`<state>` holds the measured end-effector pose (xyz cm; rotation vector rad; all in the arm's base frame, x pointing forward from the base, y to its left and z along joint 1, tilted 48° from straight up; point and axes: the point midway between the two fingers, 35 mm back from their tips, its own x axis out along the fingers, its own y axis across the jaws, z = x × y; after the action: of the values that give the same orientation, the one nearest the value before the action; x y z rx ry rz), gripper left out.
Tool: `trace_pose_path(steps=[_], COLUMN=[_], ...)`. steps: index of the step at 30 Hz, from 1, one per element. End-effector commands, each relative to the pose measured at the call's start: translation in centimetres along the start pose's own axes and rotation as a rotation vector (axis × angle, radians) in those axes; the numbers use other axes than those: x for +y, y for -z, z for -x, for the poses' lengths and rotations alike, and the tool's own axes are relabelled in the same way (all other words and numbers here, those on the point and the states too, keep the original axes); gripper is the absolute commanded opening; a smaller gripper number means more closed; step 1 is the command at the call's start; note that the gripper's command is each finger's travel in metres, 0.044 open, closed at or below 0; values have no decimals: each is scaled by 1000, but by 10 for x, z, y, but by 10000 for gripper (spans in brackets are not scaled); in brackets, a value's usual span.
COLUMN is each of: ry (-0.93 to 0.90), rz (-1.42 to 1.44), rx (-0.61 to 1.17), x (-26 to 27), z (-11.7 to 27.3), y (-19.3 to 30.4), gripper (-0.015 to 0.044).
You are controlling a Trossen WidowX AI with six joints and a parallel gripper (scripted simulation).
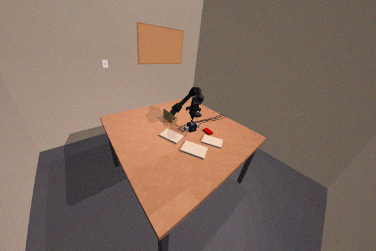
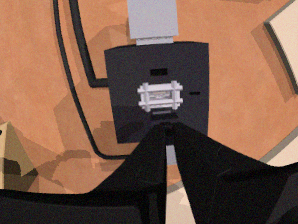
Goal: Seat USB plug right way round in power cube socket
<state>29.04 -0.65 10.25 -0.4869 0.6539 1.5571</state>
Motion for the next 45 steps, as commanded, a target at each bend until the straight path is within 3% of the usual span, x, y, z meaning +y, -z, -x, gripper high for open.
trace_pose_path(steps=[1,45], ry=[3,4], rz=[-4,-8], rx=[-4,-26], x=[0,-1], z=[0,-6], y=[-1,-4], gripper=[0,0])
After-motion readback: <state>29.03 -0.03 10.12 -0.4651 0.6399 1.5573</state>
